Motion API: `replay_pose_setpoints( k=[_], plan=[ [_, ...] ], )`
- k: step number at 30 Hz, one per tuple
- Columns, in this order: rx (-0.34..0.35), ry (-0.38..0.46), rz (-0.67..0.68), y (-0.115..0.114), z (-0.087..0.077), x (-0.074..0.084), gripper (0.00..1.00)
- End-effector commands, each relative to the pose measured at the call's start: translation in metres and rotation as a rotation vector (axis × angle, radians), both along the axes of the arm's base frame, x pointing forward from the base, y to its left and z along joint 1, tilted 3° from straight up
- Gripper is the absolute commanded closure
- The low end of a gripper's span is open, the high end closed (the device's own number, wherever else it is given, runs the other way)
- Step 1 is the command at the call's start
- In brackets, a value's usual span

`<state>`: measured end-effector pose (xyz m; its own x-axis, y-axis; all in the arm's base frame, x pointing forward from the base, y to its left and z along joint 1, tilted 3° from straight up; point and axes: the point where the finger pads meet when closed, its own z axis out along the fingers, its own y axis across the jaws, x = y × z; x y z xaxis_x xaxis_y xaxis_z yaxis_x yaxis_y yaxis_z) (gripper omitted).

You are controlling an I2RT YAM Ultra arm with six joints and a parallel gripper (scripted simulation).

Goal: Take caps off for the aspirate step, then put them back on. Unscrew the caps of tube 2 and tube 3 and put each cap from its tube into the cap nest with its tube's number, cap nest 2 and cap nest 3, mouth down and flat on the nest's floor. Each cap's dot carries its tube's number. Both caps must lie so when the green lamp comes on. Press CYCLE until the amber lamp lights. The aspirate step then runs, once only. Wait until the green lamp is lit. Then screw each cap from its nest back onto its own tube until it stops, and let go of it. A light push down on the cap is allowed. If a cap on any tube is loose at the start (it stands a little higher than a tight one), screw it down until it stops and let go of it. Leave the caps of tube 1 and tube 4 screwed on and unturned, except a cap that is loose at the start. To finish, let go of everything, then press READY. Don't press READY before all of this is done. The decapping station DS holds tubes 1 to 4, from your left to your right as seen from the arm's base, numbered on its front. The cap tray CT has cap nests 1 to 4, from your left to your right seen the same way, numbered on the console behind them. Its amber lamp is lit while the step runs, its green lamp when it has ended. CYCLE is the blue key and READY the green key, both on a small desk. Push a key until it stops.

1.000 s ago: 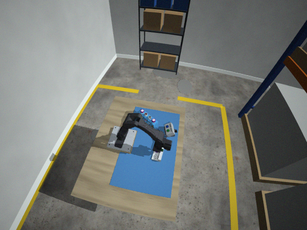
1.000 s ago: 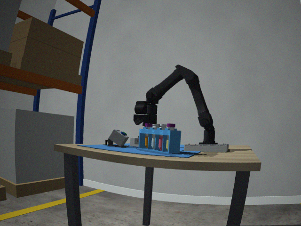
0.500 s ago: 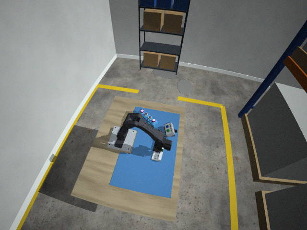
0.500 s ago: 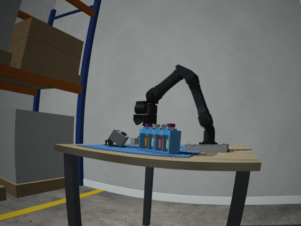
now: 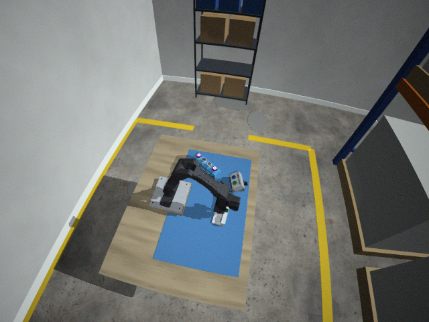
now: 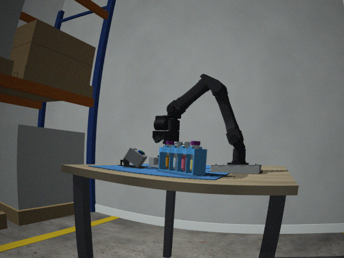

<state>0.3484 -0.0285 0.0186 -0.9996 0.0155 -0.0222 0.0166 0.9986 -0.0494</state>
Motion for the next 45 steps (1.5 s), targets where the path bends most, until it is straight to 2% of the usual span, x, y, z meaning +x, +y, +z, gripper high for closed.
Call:
replay_pose_setpoints(
  k=[1,24,25,39,45],
  plan=[
    [-0.001,-0.024,0.002,0.000,0.004,0.006,1.00],
    [-0.001,-0.024,0.002,-0.001,-0.005,0.006,1.00],
    [-0.001,-0.024,0.002,-0.001,-0.005,0.006,0.53],
    [-0.001,-0.024,0.002,-0.001,-0.005,0.006,0.53],
    [-0.001,-0.025,0.002,0.001,0.025,0.005,0.53]
  ],
)
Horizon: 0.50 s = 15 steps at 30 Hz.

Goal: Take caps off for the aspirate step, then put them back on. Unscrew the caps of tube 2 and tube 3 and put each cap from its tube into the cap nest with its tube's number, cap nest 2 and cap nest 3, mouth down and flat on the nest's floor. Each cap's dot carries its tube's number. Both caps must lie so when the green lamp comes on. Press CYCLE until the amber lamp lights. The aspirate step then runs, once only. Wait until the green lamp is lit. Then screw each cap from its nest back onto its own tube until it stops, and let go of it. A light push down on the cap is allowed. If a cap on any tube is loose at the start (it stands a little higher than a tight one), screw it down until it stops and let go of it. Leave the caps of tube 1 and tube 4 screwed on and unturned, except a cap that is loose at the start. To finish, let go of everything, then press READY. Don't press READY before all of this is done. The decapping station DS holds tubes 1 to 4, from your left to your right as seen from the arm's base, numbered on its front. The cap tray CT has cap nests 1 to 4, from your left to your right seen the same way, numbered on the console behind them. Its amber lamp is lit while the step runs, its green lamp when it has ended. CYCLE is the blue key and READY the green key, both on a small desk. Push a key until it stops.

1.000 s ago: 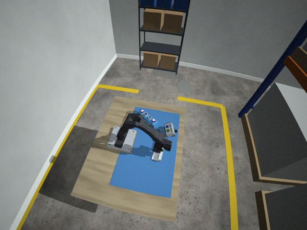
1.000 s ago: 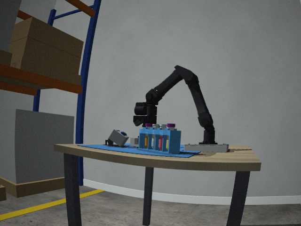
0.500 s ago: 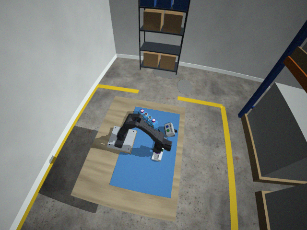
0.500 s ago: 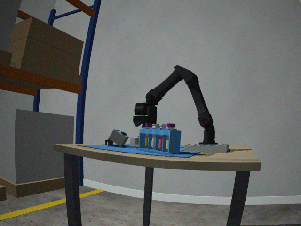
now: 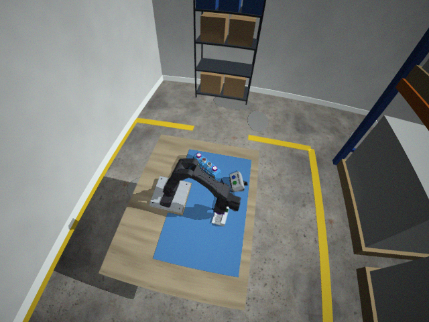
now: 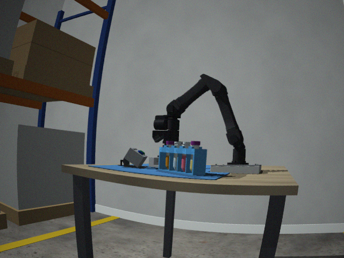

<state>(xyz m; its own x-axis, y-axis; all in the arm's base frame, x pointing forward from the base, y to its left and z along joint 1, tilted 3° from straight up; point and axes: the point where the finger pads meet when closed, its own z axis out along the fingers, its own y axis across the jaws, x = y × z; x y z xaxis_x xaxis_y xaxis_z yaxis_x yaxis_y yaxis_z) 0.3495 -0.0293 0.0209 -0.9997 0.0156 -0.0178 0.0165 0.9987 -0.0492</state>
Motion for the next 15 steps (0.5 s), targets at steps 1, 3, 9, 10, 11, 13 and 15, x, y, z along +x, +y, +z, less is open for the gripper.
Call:
replay_pose_setpoints(
  k=[1,3,9,10,11,13,15],
  plan=[
    [-0.001,-0.029,0.002,0.002,0.028,0.004,0.53],
    [-0.001,-0.029,0.002,0.002,0.038,0.003,0.53],
    [-0.001,-0.029,0.002,0.003,0.058,0.002,0.53],
    [-0.001,-0.029,0.002,0.003,0.063,0.002,0.53],
    [-0.001,-0.029,0.002,0.004,0.068,0.002,0.53],
    [-0.001,-0.029,0.002,0.004,0.078,0.002,0.53],
    [-0.001,-0.029,0.002,0.005,0.088,0.001,0.53]
  ],
)
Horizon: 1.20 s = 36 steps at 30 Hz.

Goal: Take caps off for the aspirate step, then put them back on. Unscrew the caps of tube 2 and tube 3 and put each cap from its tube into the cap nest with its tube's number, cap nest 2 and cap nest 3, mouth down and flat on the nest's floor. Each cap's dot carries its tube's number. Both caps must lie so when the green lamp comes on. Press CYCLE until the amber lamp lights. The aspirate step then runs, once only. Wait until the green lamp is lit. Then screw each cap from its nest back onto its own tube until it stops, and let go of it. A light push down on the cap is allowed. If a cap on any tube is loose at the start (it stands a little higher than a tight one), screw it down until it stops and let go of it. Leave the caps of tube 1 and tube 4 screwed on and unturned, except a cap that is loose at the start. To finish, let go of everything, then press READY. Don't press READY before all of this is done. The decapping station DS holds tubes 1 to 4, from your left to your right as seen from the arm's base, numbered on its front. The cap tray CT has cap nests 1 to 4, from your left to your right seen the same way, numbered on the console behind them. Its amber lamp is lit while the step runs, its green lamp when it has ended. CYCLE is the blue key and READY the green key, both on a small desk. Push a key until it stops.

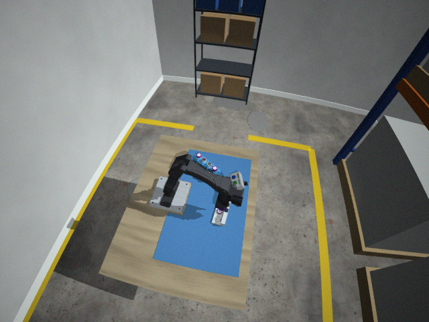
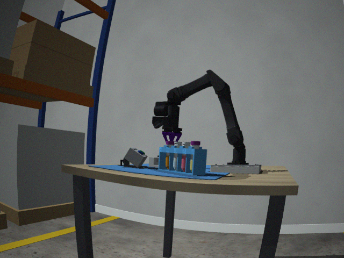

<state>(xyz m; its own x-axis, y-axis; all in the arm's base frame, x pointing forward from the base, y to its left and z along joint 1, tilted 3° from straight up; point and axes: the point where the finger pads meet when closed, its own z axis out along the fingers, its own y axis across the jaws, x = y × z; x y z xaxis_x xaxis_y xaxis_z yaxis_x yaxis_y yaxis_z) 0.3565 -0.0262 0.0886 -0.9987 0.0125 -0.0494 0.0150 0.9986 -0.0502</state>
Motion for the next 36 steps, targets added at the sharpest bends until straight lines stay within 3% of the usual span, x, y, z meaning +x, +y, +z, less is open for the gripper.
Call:
replay_pose_setpoints(
  k=[1,11,25,26,29,32,36],
  plan=[
    [0.001,0.003,-0.001,0.002,0.025,-0.006,0.53],
    [0.001,0.003,-0.001,0.004,0.063,-0.008,0.53],
    [0.001,0.003,-0.001,0.004,0.063,-0.008,0.53],
    [-0.003,0.007,0.082,0.012,0.061,-0.007,1.00],
    [-0.014,0.019,0.331,0.036,0.055,-0.003,1.00],
    [-0.021,0.027,0.498,0.052,0.050,-0.001,1.00],
    [-0.022,0.029,0.534,0.084,0.042,0.004,1.00]
  ],
)
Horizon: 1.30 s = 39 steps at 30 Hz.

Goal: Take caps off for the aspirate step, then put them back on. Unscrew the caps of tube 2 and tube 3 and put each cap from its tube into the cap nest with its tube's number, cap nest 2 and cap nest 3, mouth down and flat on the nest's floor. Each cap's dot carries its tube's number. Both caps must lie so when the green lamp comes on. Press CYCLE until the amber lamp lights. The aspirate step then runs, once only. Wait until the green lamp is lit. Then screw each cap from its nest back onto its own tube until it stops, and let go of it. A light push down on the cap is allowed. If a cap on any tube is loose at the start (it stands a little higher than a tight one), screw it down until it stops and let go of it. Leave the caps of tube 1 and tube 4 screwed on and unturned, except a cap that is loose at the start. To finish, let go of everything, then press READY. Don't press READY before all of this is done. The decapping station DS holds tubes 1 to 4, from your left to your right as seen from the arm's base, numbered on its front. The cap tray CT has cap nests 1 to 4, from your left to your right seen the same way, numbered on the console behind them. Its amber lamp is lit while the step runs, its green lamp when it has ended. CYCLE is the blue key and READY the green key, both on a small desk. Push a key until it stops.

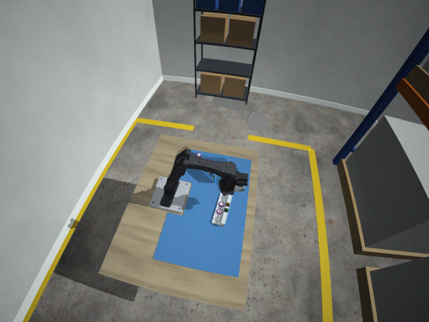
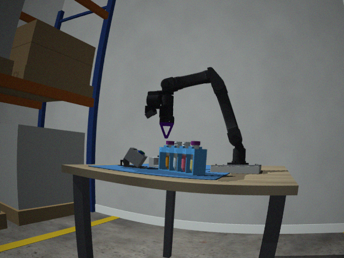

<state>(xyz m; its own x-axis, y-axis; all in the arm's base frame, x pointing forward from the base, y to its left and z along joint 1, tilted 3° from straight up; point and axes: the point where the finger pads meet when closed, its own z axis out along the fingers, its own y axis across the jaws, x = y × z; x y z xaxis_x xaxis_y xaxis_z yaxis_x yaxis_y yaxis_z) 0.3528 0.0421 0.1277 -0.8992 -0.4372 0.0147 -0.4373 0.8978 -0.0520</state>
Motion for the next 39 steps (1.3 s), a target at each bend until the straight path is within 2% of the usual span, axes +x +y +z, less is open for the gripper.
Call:
replay_pose_setpoints(
  k=[1,3,5,20,22,25,39],
  plan=[
    [0.004,-0.033,0.069,0.023,0.001,0.009,1.00],
    [0.005,-0.033,0.069,0.039,-0.003,0.011,1.00],
    [0.005,-0.033,0.069,0.039,-0.003,0.011,1.00],
    [0.008,-0.033,0.069,0.160,-0.034,0.029,1.00],
    [0.008,-0.033,0.069,0.160,-0.034,0.029,1.00],
    [0.009,-0.033,0.069,0.182,-0.040,0.032,1.00],
    [0.009,-0.033,0.069,0.182,-0.040,0.032,1.00]
  ],
)
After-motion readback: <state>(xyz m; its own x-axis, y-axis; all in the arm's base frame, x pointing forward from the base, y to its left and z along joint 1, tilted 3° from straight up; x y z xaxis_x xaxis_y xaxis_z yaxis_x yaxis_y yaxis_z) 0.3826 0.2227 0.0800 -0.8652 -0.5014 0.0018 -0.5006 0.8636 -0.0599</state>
